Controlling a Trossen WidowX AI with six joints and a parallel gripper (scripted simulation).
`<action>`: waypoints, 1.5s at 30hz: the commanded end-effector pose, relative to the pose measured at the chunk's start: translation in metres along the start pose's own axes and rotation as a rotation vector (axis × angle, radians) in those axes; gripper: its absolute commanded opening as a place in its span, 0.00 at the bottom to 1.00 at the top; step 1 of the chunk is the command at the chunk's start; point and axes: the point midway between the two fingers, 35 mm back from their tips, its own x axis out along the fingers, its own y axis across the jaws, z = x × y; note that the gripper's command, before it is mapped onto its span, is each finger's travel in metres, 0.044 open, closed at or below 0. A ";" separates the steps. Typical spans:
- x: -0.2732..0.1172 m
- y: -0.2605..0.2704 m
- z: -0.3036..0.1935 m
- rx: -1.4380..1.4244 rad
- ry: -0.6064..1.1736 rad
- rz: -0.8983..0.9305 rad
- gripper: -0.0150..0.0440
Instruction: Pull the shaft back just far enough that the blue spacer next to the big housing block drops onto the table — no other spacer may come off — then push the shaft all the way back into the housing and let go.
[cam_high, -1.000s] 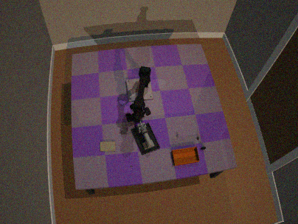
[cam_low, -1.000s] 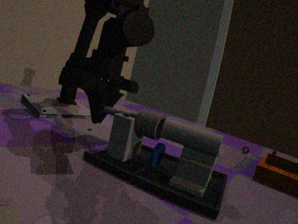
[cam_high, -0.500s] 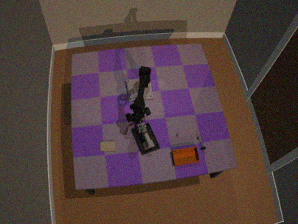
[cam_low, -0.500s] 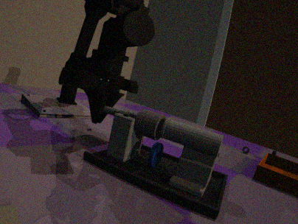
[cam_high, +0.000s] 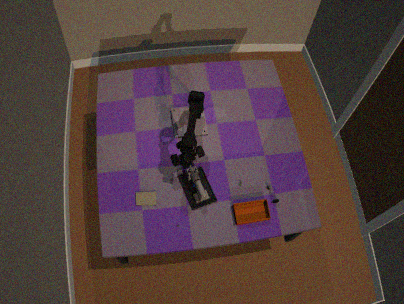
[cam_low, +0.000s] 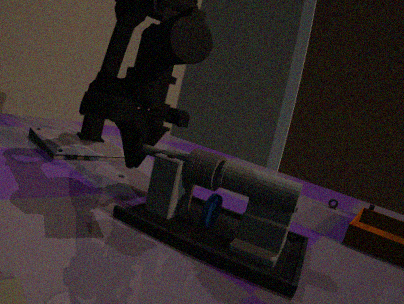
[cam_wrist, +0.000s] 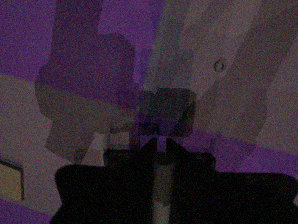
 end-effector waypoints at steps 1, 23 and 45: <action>-0.001 0.000 -0.004 -0.001 0.007 0.002 0.25; -0.001 0.000 -0.012 -0.001 0.008 0.002 0.25; -0.002 0.000 -0.020 -0.001 0.008 0.002 0.25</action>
